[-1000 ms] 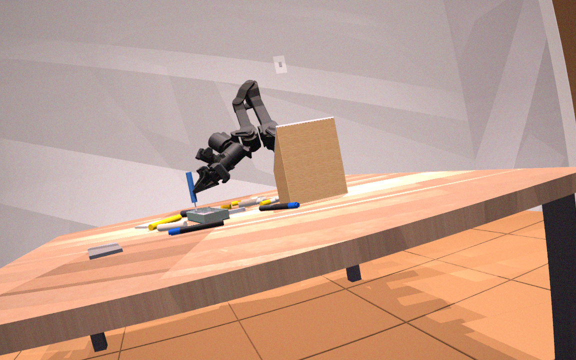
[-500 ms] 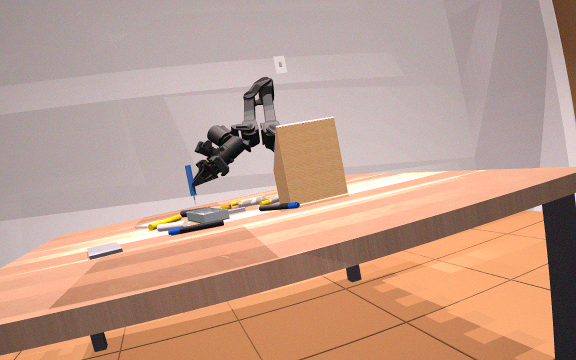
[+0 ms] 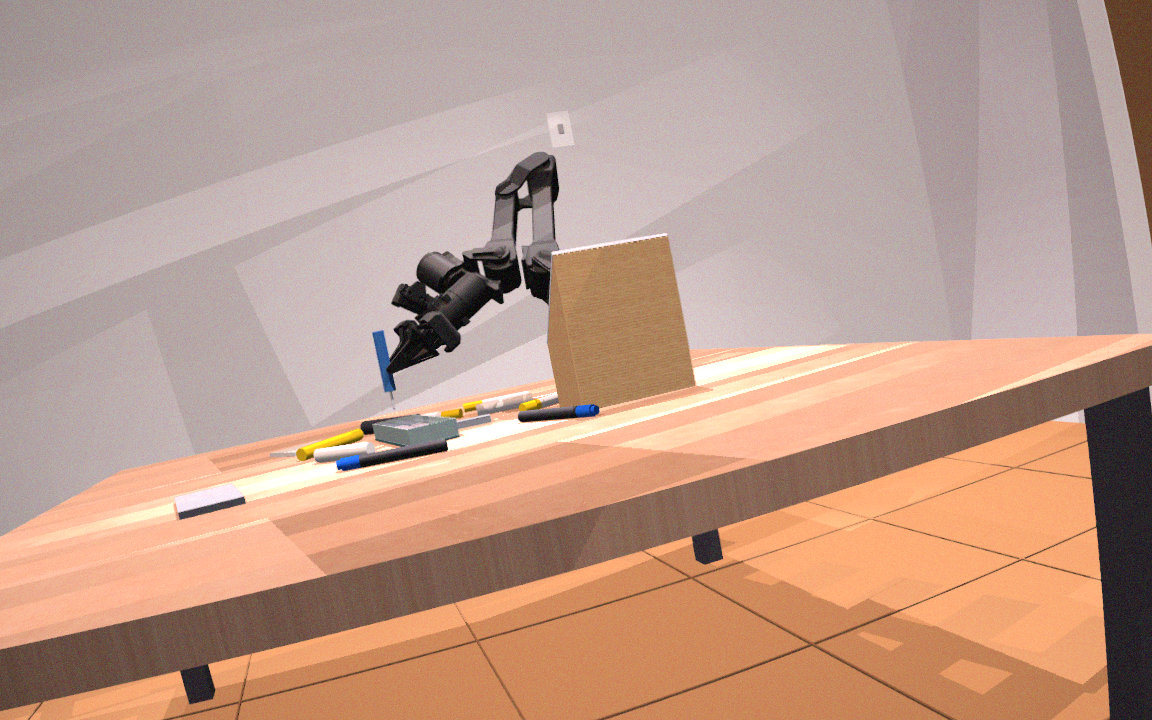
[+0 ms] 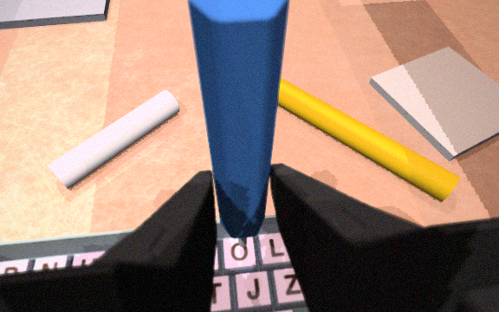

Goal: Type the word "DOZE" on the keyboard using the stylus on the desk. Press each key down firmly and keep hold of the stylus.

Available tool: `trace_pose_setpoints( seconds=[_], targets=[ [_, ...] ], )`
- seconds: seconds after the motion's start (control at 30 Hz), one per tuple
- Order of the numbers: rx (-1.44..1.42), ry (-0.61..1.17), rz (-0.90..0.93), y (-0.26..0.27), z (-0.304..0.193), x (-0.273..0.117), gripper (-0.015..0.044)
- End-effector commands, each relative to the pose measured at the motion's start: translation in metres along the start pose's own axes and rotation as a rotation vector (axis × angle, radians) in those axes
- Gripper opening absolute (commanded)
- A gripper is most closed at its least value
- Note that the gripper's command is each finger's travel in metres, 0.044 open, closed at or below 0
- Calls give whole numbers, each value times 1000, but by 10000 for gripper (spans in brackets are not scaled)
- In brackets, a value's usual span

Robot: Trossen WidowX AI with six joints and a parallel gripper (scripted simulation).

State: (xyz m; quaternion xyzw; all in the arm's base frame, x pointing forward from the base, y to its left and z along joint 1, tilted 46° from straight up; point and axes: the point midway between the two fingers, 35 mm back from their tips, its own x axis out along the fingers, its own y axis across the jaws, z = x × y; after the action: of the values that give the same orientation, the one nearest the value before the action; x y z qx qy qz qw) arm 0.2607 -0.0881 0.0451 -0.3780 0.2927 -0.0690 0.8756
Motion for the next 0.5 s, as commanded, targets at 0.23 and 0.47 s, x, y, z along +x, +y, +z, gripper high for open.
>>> trace_pose_setpoints(
  seconds=[0.23,0.47],
  targets=[
    [-1,-9,-6,-16,-2,-11,0],
    [-1,-9,-8,-21,-3,-16,0]
  ],
)
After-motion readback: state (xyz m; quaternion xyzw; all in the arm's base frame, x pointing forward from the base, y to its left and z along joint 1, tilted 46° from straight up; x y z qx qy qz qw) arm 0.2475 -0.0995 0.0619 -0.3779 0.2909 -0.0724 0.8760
